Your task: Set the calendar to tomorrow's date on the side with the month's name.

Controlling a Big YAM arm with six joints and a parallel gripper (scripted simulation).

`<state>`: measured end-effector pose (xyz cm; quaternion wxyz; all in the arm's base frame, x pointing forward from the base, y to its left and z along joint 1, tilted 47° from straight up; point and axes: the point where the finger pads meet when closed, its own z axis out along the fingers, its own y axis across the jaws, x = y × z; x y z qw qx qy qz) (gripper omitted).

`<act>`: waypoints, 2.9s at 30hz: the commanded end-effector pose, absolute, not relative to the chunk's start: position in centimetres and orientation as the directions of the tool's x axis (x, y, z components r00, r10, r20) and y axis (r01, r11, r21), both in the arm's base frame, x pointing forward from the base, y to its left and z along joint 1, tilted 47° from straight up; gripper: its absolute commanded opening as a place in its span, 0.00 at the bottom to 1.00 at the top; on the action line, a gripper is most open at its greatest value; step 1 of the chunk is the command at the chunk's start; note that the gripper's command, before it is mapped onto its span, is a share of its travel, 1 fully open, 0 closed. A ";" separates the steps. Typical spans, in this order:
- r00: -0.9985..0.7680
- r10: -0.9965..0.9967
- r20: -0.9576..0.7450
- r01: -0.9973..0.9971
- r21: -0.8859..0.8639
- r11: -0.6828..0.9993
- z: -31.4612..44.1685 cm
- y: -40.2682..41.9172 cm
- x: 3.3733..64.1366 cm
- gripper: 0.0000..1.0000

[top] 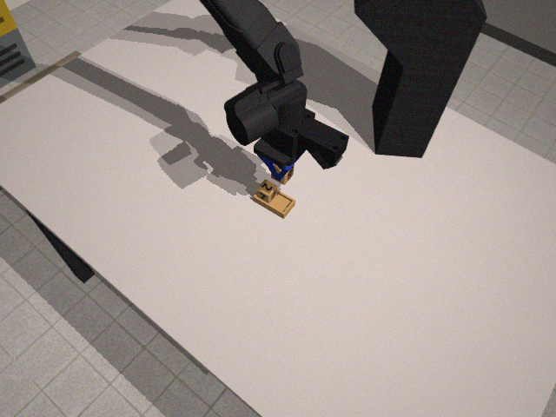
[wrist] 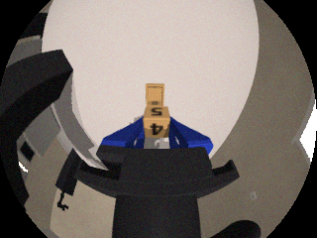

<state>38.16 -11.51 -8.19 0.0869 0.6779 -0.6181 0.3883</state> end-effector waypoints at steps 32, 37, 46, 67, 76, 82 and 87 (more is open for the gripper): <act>-0.601 -0.751 0.271 -0.676 -0.673 0.298 -9.9 -9.3 38.6 0.27; -0.694 -0.700 0.170 -0.581 -0.706 0.405 -10.2 -9.0 38.7 0.27; -0.833 -0.550 -0.049 -0.349 -0.726 0.593 -10.8 -8.3 38.9 0.27; -0.871 -0.068 -0.486 0.240 -0.542 0.805 -12.2 -6.9 39.1 0.27; -0.781 0.138 -0.609 0.453 -0.400 0.797 -12.7 -6.3 39.1 0.27; -0.674 0.296 -0.677 0.602 -0.270 0.752 -13.2 -5.9 39.1 0.27; -0.611 0.368 -0.701 0.665 -0.202 0.719 -13.4 -5.7 39.1 0.27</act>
